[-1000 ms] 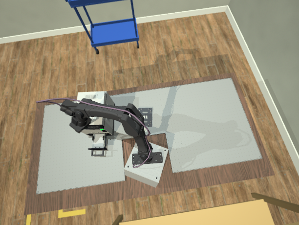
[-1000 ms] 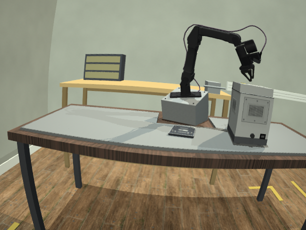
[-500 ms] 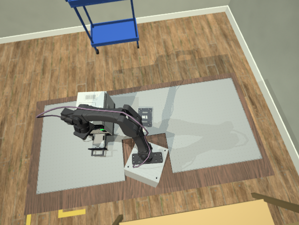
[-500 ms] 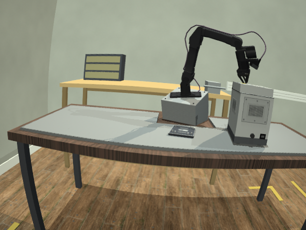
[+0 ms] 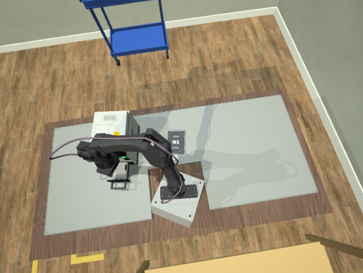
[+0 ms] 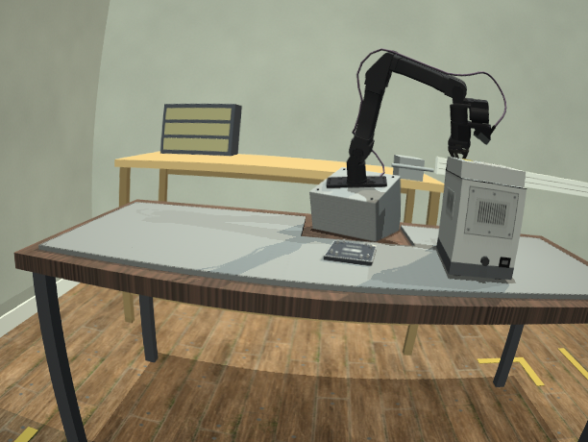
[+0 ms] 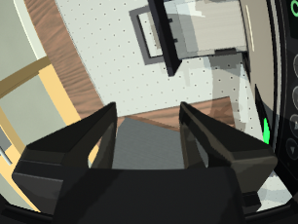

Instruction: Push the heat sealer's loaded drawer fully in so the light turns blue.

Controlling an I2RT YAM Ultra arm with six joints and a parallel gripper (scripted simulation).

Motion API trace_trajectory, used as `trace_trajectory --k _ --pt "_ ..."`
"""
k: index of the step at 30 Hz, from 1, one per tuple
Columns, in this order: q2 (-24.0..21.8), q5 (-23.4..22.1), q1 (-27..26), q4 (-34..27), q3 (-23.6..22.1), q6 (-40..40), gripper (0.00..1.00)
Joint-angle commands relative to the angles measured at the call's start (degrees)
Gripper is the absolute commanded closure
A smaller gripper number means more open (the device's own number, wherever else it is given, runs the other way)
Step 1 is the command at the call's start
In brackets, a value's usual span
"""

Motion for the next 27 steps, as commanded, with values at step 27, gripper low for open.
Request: trace_trajectory --k 27 --pt "-3.3 0.5 6.0 0.1 -0.7 -4.7 0.55"
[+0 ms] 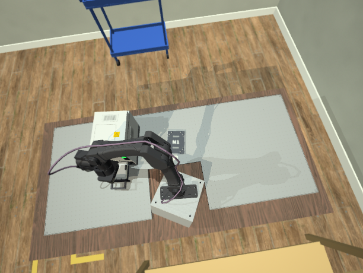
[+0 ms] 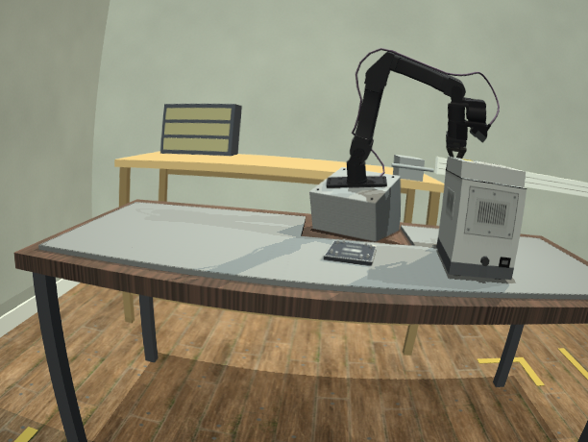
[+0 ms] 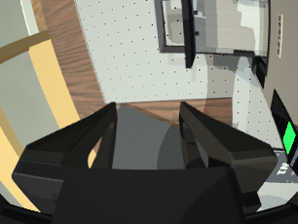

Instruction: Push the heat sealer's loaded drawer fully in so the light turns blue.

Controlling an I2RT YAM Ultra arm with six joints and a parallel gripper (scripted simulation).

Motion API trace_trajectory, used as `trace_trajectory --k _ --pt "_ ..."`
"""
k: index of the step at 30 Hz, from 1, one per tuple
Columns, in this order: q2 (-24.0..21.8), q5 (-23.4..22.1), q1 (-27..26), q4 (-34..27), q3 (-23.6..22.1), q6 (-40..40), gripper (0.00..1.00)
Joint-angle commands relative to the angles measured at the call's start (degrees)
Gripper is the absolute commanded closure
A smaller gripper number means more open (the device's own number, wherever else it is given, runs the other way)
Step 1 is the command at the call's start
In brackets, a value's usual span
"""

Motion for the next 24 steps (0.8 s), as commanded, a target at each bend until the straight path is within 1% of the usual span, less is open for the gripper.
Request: trace_trajectory --k 1,23,24 --pt "-2.2 0.1 0.9 0.9 1.6 -0.4 0.55" --pt "-2.2 0.1 0.9 0.9 1.6 -0.4 0.55" --pt "-1.8 2.3 2.0 1.6 -1.2 1.2 0.70"
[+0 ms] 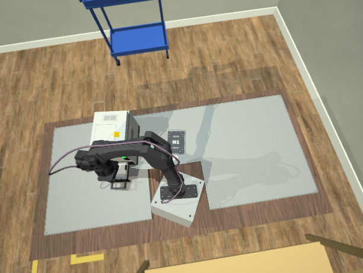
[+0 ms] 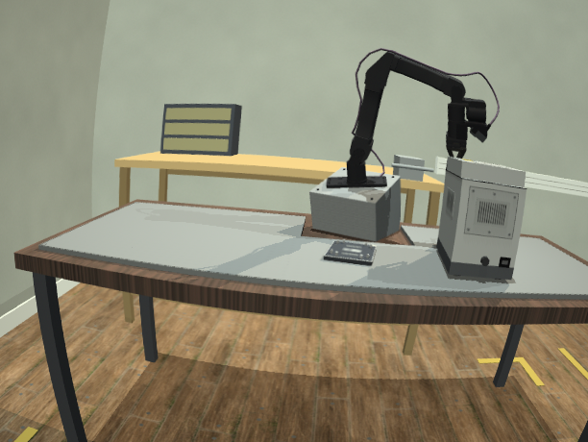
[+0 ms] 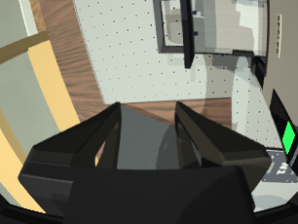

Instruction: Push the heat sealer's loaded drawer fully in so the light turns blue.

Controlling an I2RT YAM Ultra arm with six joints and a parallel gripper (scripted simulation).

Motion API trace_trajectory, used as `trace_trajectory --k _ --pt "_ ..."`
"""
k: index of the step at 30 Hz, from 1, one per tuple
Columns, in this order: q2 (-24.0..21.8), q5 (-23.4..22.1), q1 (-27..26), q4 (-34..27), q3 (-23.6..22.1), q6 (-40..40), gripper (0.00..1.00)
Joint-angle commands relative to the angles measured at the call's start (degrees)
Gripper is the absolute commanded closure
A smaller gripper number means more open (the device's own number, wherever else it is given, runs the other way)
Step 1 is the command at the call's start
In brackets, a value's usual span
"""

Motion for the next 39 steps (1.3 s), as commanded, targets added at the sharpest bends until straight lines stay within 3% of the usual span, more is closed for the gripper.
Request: trace_trajectory --k 1,2,4,15,16,19,21,28,36,38,39 --pt "-1.5 3.7 3.1 2.1 -1.5 1.9 0.70" --pt "0.6 5.5 4.2 2.7 -2.2 2.7 0.70" --pt "0.6 5.5 4.2 2.7 -2.2 2.7 0.70" --pt "7.9 23.2 15.5 7.3 -5.3 12.3 0.70" --pt "8.8 24.7 16.6 7.7 -3.1 13.5 0.70" --pt "12.2 29.5 19.5 7.9 -2.9 16.5 0.70" --pt "12.2 29.5 19.5 7.9 -2.9 16.5 0.70" --pt "22.3 40.3 25.4 4.6 -0.3 24.4 0.70" --pt "35.7 49.4 30.3 -1.3 6.3 34.2 0.70" --pt "35.7 49.4 30.3 -1.3 6.3 34.2 0.70" --pt "38.6 50.6 30.8 -4.1 8.6 36.7 0.70"
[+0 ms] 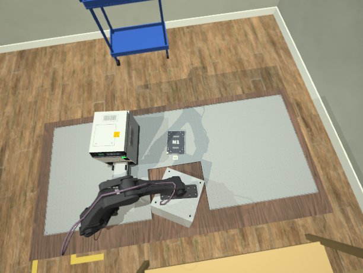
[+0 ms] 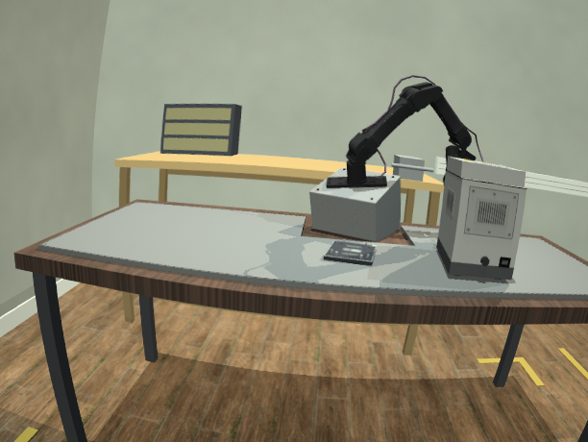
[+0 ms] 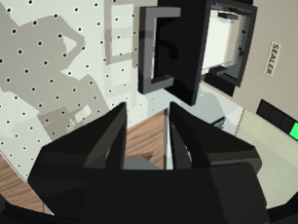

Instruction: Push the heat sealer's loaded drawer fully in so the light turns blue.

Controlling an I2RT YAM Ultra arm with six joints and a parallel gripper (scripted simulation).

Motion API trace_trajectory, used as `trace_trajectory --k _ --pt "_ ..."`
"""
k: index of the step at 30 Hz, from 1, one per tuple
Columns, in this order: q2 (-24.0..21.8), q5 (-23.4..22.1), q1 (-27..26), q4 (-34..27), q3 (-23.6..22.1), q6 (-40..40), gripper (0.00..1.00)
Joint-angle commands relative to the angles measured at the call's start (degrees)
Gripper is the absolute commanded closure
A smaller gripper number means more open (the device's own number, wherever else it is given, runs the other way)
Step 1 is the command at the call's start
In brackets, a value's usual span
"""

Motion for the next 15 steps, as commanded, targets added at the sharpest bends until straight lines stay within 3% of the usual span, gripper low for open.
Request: trace_trajectory --k 1,4,10,15 --pt "3.5 6.2 1.8 -6.2 5.1 6.9 0.70" --pt "9.5 9.2 3.3 -10.6 9.3 11.6 0.70" --pt "16.7 8.5 3.9 -15.0 16.3 15.8 0.70" --pt "15.4 8.4 3.7 -16.2 17.2 16.8 0.70"
